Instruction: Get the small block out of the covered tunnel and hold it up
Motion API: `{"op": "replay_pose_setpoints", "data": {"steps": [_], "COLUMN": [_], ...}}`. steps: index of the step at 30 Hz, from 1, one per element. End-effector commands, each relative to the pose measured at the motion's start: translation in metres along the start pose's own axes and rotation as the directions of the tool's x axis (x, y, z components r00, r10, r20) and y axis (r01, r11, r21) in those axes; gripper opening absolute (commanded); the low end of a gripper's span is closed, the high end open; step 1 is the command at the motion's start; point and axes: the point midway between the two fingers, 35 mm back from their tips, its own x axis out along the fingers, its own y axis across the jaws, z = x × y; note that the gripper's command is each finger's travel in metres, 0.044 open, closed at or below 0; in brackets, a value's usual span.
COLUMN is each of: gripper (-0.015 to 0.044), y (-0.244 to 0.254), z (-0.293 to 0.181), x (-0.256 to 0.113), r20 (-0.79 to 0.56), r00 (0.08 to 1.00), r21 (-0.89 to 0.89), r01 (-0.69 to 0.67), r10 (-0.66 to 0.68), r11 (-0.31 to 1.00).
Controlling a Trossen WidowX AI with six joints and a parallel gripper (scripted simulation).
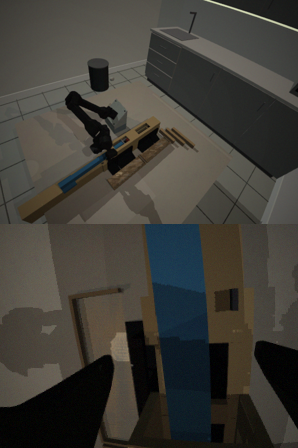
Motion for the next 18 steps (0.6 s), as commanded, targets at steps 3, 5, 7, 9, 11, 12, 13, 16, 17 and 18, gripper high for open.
{"op": "replay_pose_setpoints", "data": {"steps": [3, 5, 7, 9, 11, 12, 13, 16, 17, 18], "gripper": [0.0440, 0.0440, 0.0414, 0.0361, 0.0309, 0.0282, 0.0256, 0.0177, 0.0151, 0.0125], "y": [-0.0033, -0.0042, -0.0022, -0.0022, -0.0022, -0.0022, -0.0022, -0.0022, -0.0022, -0.0022], "z": [-0.0037, -0.0041, -0.0014, -0.0014, -0.0014, -0.0014, -0.0014, -0.0014, -0.0014, -0.0014], "x": [0.0102, 0.0133, 0.0091, 0.0091, 0.0091, 0.0091, 0.0091, 0.0091, 0.0091, 0.0091], "r20": [-0.004, -0.003, 0.002, 0.002, 0.002, 0.002, 0.002, 0.002, 0.002, 0.002], "r00": [1.000, 1.000, 1.000, 1.000, 1.000, 1.000, 1.000, 1.000, 1.000, 1.000], "r21": [-0.007, -0.007, 0.000, 0.000, 0.000, 0.000, 0.000, 0.000, 0.000, 0.000], "r01": [0.000, 0.000, 0.000, 0.000, 0.000, 0.000, 0.000, 0.000, 0.000, 0.000], "r10": [0.000, 0.000, 0.000, 0.000, 0.000, 0.000, 0.000, 0.000, 0.000, 0.000], "r11": [1.000, 1.000, 1.000, 1.000, 1.000, 1.000, 1.000, 1.000, 1.000, 1.000]}}
